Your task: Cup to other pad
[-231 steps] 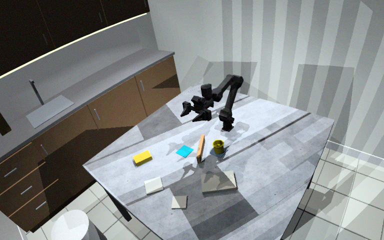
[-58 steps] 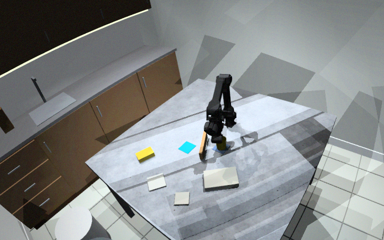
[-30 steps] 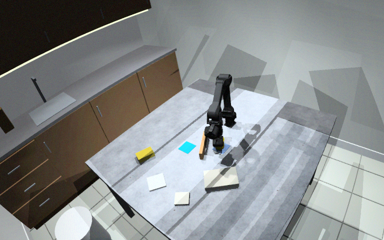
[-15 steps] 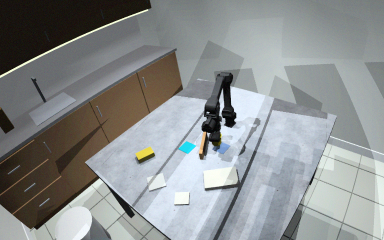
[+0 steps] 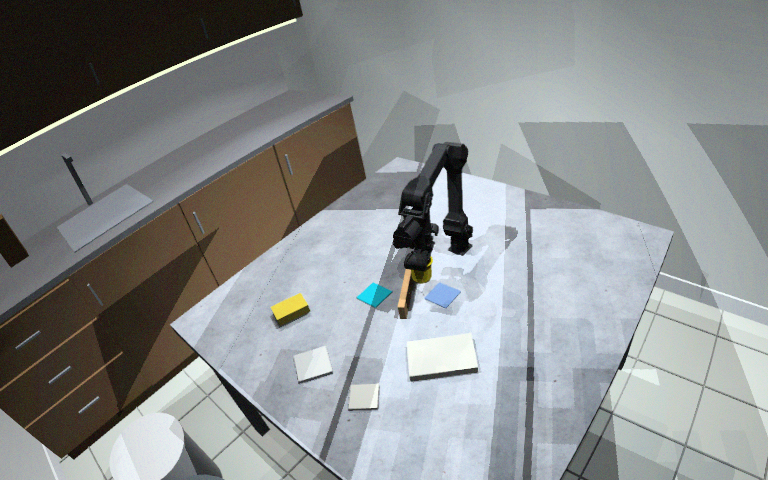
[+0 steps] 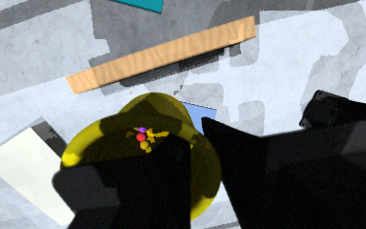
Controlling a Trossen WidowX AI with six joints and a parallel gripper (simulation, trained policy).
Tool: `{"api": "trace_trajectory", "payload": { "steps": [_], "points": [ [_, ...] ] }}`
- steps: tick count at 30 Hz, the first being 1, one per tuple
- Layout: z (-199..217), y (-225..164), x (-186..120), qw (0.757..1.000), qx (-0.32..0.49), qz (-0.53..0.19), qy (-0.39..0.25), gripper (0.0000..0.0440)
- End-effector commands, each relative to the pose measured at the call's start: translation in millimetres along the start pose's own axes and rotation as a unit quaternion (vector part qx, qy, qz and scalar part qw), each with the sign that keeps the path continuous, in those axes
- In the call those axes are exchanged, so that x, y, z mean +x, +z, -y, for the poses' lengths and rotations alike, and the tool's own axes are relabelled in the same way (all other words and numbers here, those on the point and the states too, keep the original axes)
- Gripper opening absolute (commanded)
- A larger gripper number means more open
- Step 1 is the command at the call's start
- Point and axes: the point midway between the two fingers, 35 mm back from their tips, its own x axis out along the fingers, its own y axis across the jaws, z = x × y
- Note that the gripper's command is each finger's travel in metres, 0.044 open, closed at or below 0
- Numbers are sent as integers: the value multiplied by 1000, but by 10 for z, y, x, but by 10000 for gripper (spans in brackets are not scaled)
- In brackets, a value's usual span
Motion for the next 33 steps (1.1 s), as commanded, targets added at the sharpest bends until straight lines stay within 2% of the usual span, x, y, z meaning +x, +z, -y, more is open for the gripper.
{"api": "trace_trajectory", "payload": {
  "steps": [1, 17, 33],
  "points": [
    [-42, 110, -123, 1000, 22, 8, 21, 0],
    [-187, 684, -208, 992, 88, 45, 73, 0],
    [-284, 1285, 51, 983, 138, 77, 95, 0]
  ]
}}
